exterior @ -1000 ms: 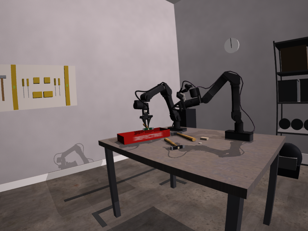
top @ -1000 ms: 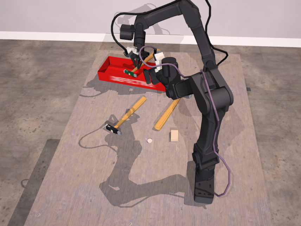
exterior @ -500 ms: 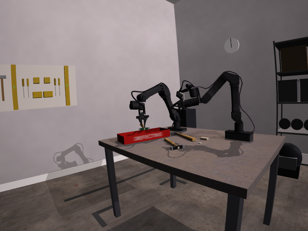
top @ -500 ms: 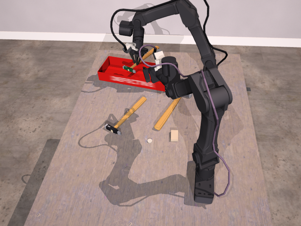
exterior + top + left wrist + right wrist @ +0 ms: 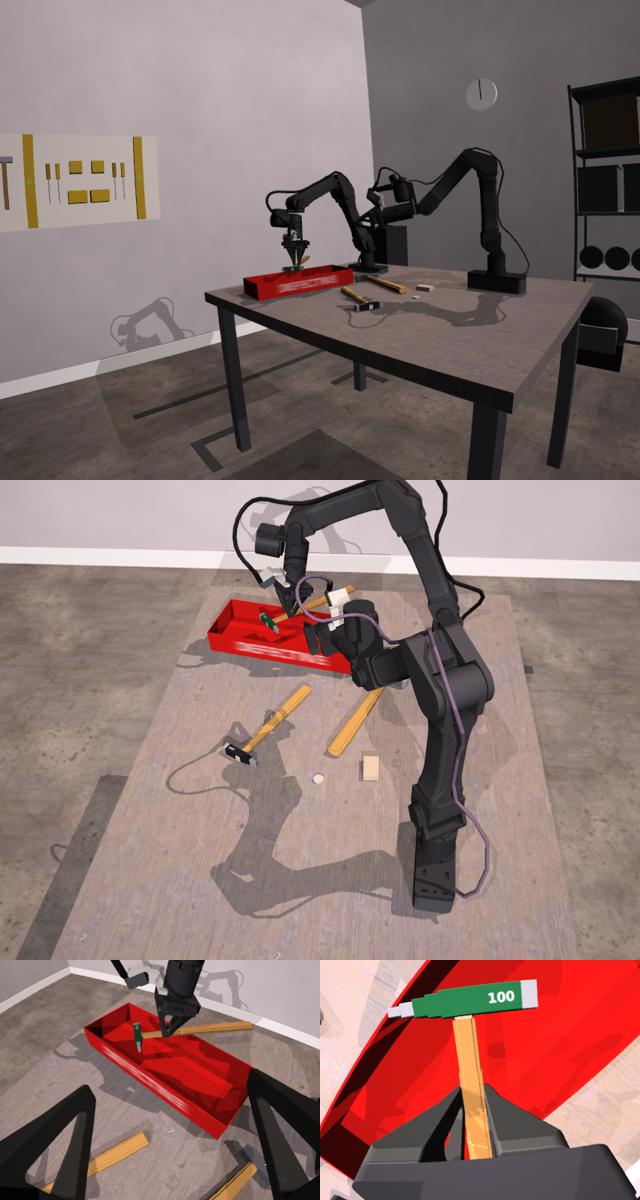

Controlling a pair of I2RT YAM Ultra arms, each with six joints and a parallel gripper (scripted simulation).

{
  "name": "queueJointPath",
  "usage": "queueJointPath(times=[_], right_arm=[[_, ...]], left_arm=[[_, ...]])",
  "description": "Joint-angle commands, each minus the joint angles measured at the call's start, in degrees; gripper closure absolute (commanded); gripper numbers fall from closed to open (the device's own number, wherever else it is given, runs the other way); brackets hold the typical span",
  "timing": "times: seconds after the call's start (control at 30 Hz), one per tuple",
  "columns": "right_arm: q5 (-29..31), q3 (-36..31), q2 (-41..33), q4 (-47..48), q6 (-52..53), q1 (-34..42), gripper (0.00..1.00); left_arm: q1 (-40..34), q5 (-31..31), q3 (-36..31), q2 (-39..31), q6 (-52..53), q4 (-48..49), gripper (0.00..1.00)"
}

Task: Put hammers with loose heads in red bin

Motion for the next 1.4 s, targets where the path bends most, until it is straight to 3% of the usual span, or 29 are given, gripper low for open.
queueJointPath(times=[0.0, 0.43, 0.63, 1.37], right_arm=[[1.55, -1.12, -3.25, 3.57, 10.44, 1.38, 0.92], [9.75, -5.57, -6.34, 6.29, 44.13, 4.83, 0.92], [12.24, -4.45, -5.94, 6.13, 52.39, 6.15, 0.92], [13.15, -7.0, -4.77, 8.82, 54.8, 7.16, 0.92]], left_arm=[[-0.65, -0.01, 2.09, 0.22, 0.34, 0.75, 0.0], [-0.65, -0.01, 2.09, 0.22, 0.34, 0.75, 0.0], [-0.65, -0.01, 2.09, 0.22, 0.34, 0.75, 0.0], [-0.65, -0.01, 2.09, 0.22, 0.34, 0.75, 0.0]])
